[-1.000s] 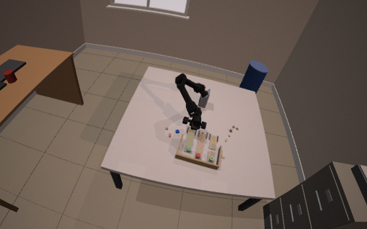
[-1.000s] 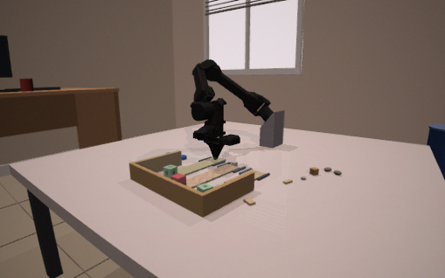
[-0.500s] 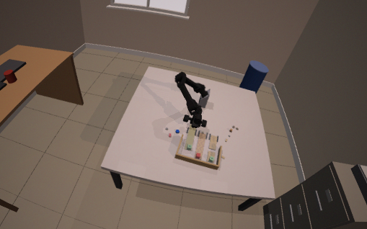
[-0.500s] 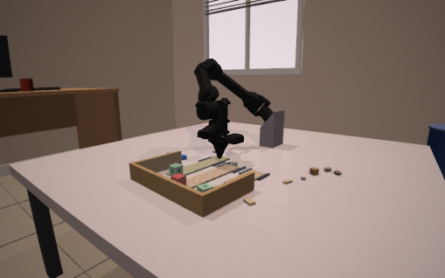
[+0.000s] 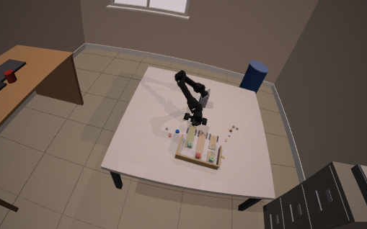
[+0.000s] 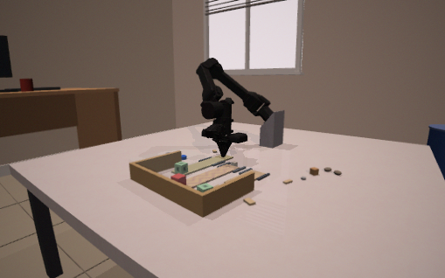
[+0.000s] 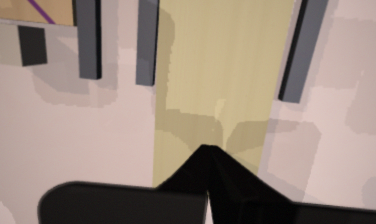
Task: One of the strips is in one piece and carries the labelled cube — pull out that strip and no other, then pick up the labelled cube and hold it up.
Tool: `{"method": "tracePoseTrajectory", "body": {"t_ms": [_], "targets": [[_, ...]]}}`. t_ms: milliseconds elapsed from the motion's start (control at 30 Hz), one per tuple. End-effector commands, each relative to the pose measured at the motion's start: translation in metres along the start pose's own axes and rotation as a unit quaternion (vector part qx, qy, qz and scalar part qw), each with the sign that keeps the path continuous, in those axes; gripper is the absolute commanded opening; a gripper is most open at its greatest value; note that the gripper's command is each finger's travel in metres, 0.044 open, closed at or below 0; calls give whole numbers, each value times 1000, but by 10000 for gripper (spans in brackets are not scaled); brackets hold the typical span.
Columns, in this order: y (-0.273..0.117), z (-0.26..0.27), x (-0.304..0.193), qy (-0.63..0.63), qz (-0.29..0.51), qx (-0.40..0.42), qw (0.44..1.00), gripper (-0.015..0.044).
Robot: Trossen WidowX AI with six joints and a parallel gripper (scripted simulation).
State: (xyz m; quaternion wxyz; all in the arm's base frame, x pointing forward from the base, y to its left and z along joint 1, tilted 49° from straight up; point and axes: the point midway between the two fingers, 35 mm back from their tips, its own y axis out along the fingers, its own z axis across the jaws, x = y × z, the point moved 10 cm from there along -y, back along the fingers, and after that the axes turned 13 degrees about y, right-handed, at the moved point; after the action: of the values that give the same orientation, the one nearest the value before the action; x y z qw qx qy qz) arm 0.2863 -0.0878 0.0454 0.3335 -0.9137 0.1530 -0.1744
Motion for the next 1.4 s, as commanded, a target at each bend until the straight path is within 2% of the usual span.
{"method": "tracePoseTrajectory", "body": {"t_ms": [0, 1367], "targets": [[4, -1, -11, -5, 9, -2, 1000, 0], [3, -13, -71, -6, 10, -3, 1000, 0]]}}
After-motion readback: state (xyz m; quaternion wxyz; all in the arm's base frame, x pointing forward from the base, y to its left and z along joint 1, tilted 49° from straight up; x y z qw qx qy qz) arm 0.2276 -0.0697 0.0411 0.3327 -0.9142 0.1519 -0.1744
